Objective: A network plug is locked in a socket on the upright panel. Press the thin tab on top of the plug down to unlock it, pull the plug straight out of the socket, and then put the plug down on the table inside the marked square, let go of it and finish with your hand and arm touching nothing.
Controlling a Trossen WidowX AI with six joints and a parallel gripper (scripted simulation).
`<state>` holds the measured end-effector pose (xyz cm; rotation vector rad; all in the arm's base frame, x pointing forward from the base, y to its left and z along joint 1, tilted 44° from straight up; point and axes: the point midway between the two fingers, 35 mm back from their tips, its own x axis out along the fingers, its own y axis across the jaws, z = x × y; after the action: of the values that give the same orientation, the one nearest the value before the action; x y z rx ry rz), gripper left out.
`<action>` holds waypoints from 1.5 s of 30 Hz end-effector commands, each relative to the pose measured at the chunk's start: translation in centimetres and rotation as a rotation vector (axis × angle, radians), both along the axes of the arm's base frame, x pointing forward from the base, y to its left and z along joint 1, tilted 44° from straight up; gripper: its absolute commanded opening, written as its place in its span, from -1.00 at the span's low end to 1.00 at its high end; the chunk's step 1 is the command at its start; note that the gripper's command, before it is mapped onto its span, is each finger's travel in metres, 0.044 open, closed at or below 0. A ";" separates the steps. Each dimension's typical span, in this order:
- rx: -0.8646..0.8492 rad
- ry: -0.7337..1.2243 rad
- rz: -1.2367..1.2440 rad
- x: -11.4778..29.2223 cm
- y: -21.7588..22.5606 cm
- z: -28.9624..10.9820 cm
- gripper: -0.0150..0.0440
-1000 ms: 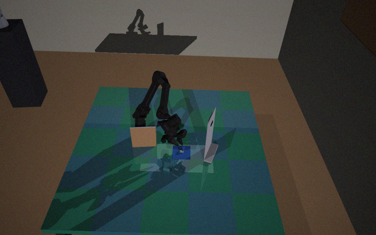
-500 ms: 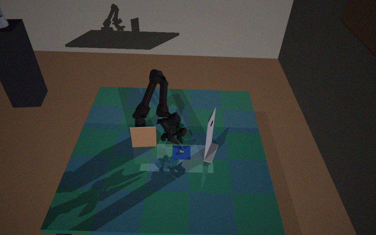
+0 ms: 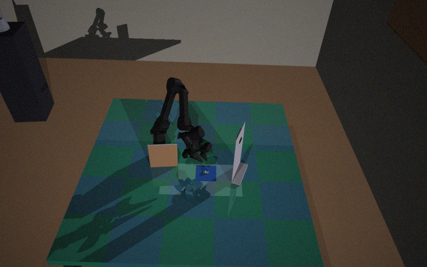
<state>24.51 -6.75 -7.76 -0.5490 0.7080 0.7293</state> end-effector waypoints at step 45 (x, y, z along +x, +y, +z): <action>-0.006 -0.012 0.001 -0.5 -8.3 9.2 0.04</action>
<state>24.09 -14.82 0.81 -0.5532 0.7058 0.7238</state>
